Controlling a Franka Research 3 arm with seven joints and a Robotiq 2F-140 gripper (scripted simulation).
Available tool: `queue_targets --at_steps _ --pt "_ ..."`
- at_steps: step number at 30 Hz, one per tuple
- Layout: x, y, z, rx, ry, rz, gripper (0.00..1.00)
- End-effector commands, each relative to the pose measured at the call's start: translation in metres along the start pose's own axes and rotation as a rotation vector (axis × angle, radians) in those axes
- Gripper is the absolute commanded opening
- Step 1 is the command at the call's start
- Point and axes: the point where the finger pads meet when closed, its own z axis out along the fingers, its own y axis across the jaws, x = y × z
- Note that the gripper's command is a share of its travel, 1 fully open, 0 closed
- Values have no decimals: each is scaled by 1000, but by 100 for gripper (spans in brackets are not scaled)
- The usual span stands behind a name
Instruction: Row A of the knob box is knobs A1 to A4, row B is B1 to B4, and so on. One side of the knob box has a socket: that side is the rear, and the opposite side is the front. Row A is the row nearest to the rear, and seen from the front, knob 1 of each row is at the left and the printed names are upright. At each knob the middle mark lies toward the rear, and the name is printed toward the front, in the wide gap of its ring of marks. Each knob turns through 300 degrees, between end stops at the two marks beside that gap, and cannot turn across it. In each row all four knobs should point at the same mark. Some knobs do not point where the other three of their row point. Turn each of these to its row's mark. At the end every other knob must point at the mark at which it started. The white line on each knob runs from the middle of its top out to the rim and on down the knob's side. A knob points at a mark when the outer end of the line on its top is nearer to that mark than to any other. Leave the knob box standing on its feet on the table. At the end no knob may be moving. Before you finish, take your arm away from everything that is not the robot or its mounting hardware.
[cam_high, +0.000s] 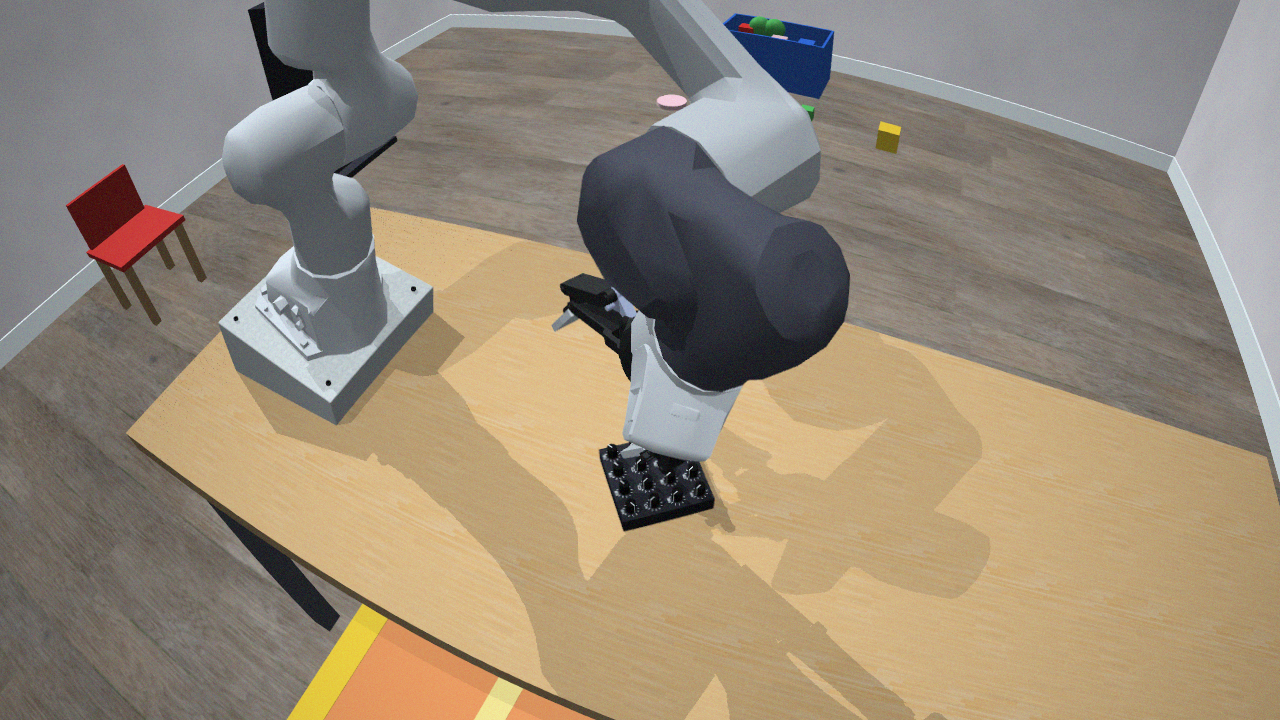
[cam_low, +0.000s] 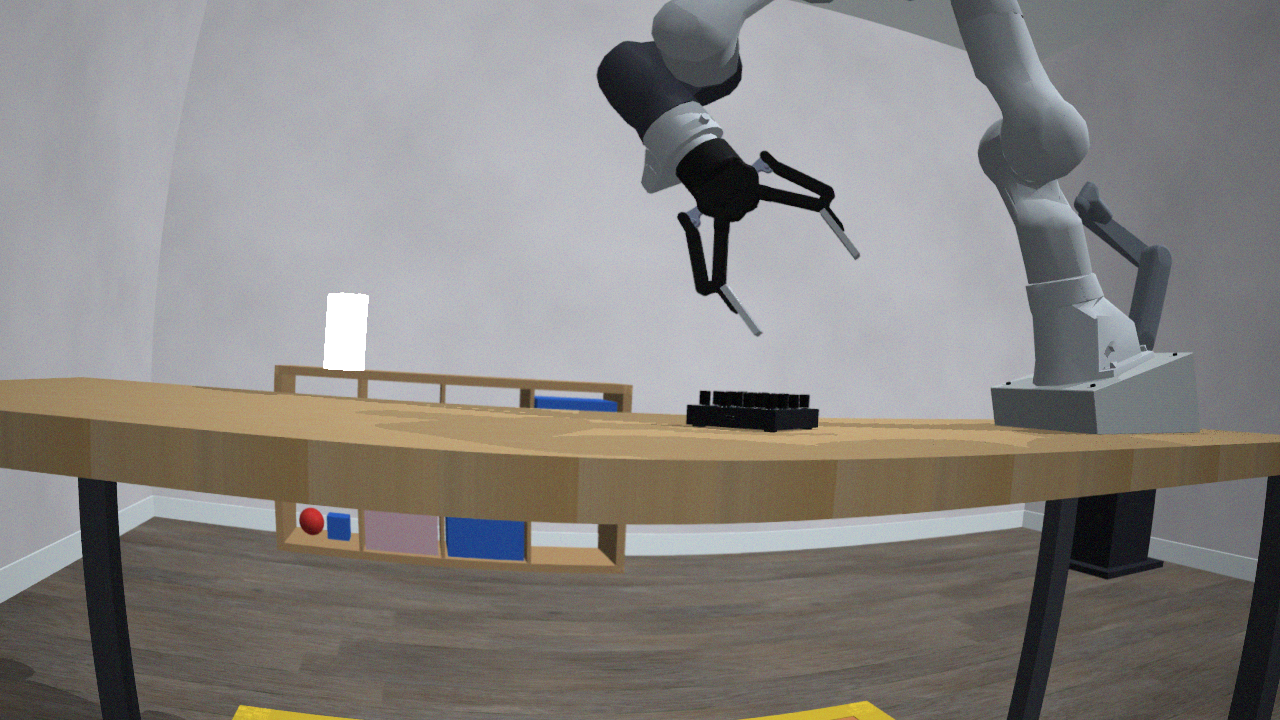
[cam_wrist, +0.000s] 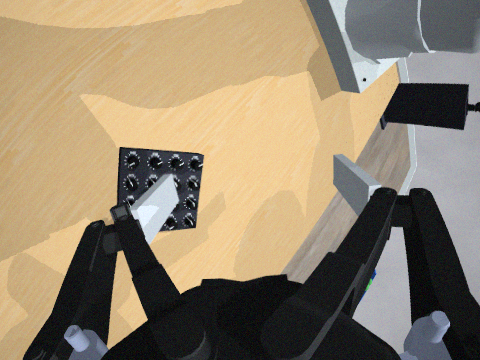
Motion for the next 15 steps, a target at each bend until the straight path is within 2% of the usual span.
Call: queue_targets --at_steps 1,15 --pt "1 -6 -1 32 2 -153 100" --pt "5 -15 4 79 29 -345 100"
